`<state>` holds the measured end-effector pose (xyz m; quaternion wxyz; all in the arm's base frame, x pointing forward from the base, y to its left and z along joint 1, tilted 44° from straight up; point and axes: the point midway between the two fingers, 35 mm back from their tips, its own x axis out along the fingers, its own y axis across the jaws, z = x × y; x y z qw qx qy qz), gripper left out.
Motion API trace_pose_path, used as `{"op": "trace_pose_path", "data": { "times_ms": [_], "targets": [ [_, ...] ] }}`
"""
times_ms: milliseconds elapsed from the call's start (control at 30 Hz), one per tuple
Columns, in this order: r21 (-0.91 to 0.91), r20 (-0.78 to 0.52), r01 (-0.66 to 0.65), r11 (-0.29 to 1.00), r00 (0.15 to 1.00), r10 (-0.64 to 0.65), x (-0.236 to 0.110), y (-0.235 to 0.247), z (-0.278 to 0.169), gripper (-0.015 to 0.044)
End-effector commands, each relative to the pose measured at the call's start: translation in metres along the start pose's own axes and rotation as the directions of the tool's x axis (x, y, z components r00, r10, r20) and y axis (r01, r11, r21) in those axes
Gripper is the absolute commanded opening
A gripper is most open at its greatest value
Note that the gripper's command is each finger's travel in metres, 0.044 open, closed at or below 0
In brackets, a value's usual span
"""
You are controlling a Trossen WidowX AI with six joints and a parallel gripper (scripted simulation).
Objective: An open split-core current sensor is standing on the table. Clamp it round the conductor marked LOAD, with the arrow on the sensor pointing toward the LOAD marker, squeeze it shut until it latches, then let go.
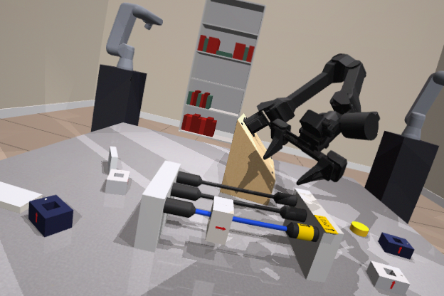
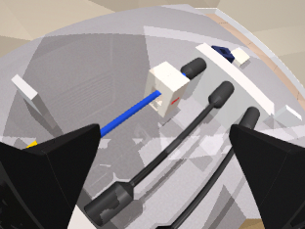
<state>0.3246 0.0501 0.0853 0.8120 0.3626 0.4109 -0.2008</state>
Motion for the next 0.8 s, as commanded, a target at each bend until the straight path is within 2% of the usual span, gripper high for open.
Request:
{"op": "trace_pose_path", "data": {
  "times_ms": [0, 67, 100, 600, 733, 767],
  "targets": [
    [0.208, 0.062, -0.033, 0.978, 0.998, 0.020, -0.007, -0.007, -0.007, 0.0440],
    [0.208, 0.062, -0.033, 0.978, 0.998, 0.020, -0.007, -0.007, -0.007, 0.0440],
    [0.121, 0.035, -0.017, 0.992, 0.999, 0.013, -0.005, -0.003, -0.004, 0.0440],
    [0.107, 0.030, -0.014, 0.994, 0.999, 0.011, -0.004, -0.003, -0.004, 0.0440],
    [-0.181, -0.068, 0.018, 0.983, 0.997, -0.031, 0.008, 0.000, 0.001, 0.0440],
    [-0.009, -0.005, 0.005, 1.000, 1.000, -0.005, -0.001, -0.002, -0.002, 0.0440]
  ]
}}
